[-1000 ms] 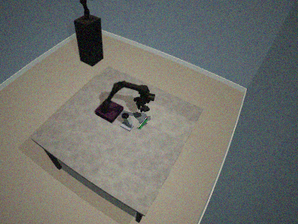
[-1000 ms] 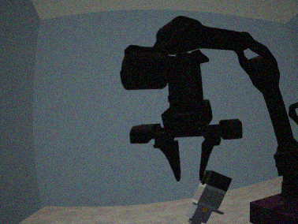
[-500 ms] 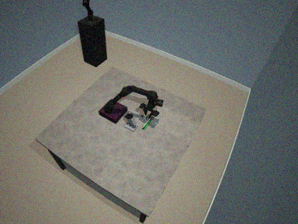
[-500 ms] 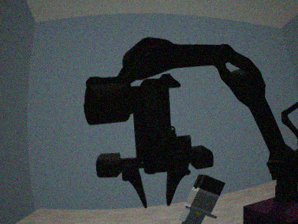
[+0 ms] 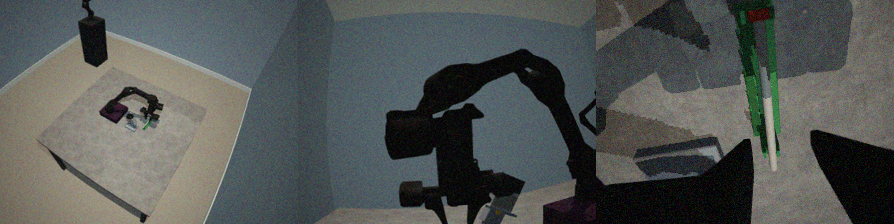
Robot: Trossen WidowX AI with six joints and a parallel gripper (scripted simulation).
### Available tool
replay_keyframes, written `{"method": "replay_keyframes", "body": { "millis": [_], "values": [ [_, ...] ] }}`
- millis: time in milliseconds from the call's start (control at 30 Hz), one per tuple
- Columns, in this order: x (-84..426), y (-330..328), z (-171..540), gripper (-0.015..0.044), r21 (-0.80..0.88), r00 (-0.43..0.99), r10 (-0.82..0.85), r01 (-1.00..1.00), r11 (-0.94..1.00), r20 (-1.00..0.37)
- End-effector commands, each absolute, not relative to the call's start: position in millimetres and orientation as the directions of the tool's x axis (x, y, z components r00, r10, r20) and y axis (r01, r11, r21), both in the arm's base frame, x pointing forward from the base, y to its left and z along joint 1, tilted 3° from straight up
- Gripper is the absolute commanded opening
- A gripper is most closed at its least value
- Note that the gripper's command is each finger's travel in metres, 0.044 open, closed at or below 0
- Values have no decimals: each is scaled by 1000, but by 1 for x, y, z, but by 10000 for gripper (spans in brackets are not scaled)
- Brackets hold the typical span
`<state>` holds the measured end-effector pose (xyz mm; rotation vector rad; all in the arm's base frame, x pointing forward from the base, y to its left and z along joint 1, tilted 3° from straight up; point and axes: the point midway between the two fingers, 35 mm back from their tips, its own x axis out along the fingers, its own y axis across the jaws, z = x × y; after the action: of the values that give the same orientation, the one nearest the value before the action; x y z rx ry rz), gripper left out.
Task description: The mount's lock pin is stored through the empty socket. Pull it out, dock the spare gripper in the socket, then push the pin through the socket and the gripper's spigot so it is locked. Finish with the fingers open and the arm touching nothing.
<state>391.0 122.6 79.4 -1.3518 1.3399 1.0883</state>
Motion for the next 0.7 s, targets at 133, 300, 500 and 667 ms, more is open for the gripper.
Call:
{"method": "replay_keyframes", "body": {
  "millis": [133, 300, 500, 667],
  "values": [
    [388, 123, 55, 180, -20, 19, -195, -1000, 7, -981],
    [389, 123, 47, 180, -20, 19, -195, -1000, 7, -981],
    [390, 124, 37, 180, -20, 19, -195, -1000, 7, -981],
    [390, 124, 29, 180, -20, 19, -195, -1000, 7, -981]
  ]
}}
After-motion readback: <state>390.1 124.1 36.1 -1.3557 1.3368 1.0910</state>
